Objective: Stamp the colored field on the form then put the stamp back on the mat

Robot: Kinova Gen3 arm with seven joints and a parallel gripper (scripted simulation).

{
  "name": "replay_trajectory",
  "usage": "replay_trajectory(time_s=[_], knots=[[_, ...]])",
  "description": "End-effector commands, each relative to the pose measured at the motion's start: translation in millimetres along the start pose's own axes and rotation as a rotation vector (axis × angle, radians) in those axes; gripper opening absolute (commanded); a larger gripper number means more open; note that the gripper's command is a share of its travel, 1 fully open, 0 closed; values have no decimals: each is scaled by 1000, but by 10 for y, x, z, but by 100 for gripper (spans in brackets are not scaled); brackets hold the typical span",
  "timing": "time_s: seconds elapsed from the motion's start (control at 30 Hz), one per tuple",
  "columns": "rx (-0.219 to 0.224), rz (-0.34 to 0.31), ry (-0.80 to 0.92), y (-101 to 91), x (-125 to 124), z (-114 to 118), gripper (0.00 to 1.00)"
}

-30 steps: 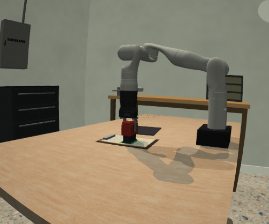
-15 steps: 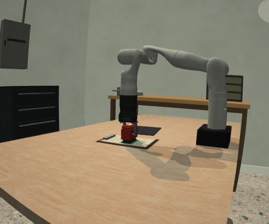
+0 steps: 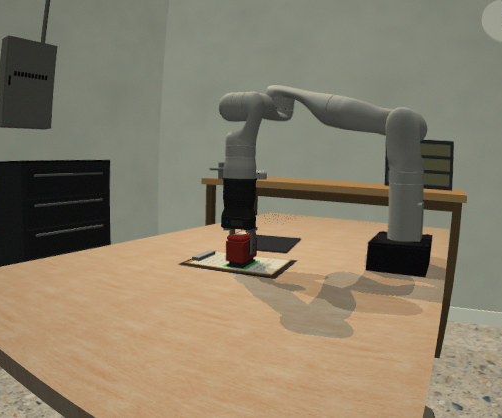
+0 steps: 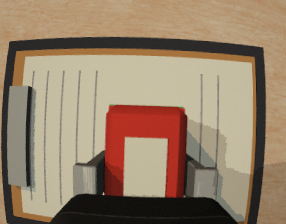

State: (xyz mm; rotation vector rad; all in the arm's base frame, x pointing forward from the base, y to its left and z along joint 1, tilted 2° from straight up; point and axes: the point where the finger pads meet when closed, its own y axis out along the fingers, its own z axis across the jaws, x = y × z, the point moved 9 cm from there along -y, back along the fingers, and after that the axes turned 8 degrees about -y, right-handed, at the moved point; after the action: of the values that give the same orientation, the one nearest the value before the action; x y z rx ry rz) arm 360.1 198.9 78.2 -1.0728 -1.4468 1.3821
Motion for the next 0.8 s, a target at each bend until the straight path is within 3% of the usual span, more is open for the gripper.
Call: replay_trajectory(time_s=[0.0,0.47,0.77], knots=[[-3,-5,3,42,16,-1,58],[-3,-5,3,30,16,-1,58],[-2,-5,5,-195,19,-11,58]])
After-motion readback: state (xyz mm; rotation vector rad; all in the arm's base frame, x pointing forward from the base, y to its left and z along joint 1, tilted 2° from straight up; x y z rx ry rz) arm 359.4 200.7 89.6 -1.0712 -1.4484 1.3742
